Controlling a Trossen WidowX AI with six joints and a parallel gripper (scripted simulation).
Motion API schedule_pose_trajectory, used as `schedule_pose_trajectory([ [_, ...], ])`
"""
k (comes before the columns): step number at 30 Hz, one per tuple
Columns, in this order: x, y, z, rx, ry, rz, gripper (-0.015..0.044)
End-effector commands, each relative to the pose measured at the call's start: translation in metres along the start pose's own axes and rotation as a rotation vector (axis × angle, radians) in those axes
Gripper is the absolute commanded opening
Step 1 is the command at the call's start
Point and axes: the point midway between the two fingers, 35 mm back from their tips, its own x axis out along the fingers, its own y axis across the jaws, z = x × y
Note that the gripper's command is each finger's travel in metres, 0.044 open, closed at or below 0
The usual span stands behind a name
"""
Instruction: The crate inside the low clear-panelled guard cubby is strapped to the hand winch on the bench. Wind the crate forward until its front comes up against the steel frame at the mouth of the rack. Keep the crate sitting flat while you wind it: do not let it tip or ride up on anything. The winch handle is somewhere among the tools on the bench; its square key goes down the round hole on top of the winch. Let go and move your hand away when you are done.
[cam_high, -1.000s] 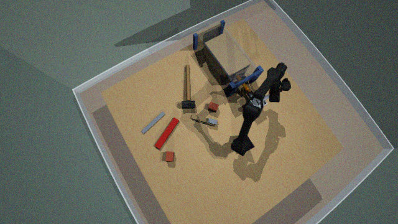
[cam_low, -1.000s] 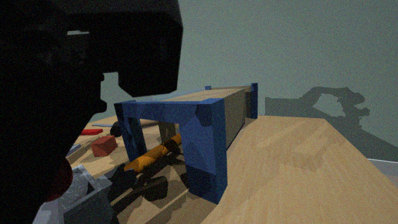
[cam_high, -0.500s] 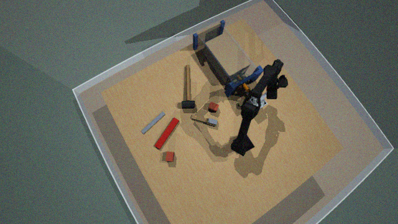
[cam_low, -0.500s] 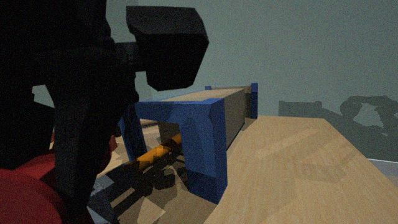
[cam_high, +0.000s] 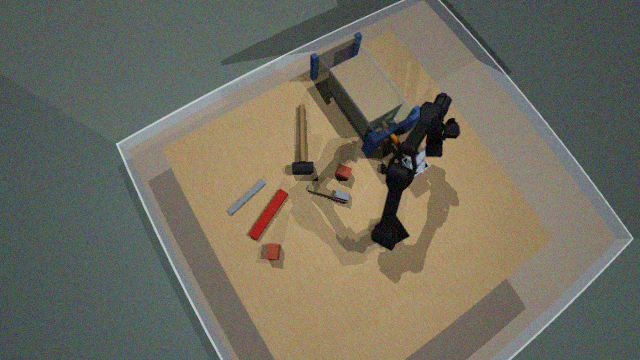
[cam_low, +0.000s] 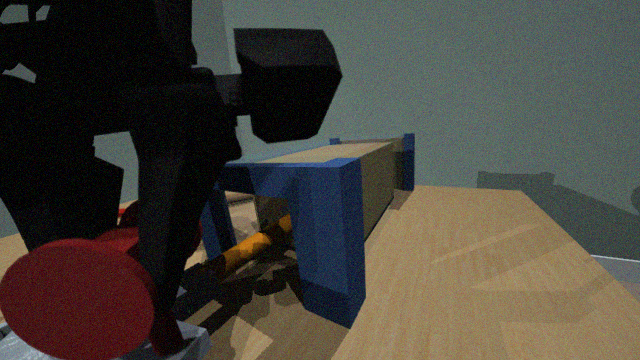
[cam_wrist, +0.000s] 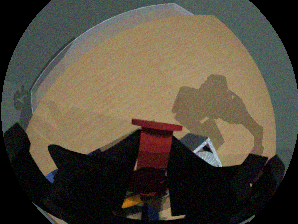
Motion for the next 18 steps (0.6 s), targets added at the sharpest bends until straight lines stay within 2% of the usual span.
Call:
schedule_pose_trajectory([
  [1,-0.004,0.008,-0.021,-0.018,0.025,0.009,0.0000],
  [18,-0.013,0.012,-0.040,-0.019,0.026,0.009,0.0000],
])
